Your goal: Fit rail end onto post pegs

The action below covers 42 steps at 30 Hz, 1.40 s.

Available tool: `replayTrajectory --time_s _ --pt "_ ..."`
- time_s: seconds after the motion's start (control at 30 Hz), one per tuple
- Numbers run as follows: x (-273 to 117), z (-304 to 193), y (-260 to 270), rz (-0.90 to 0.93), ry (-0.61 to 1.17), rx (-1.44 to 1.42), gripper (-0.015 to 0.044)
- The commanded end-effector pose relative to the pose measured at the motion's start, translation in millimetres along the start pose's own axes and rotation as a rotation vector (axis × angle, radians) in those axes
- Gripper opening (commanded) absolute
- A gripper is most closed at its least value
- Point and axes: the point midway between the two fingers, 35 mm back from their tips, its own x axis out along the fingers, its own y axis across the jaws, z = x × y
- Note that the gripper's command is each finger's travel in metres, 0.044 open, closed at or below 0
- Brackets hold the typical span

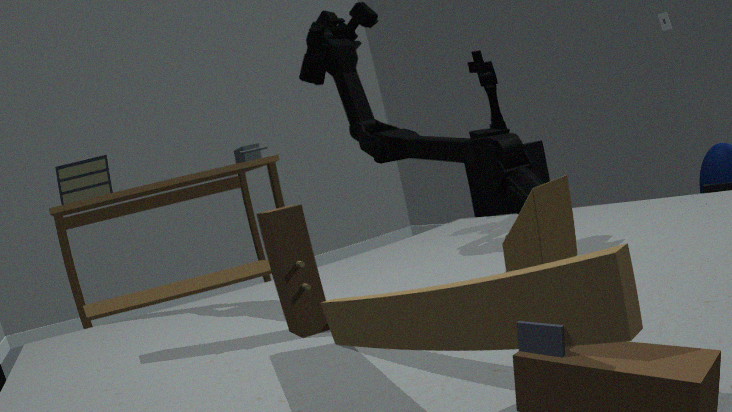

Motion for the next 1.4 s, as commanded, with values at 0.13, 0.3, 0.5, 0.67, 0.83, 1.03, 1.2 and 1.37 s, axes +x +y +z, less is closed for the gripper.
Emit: replayTrajectory --time_s 0.13,0.3,0.5,0.67,0.83,1.03,1.2,1.37 --pt "-0.3 14.6 -20.1 -0.037 -0.071 -0.010 0.0440" --pt "-4.3 34.6 -51.1 -0.097 -0.164 -0.024 0.0440" --pt "-16.0 56.9 -84.5 -0.179 -0.291 -0.048 0.0440" --pt "-31.4 76.2 -123.1 -0.268 -0.378 -0.067 0.0440" --pt "-68.4 102.0 -186.5 -0.448 -0.512 -0.110 0.0440" --pt "-129.7 120.0 -257.3 -0.707 -0.639 -0.159 0.0440" --pt "-190.8 122.9 -306.6 -0.944 -0.711 -0.186 0.0440" --pt "-261.3 114.8 -348.0 -1.206 -0.746 -0.206 0.0440"
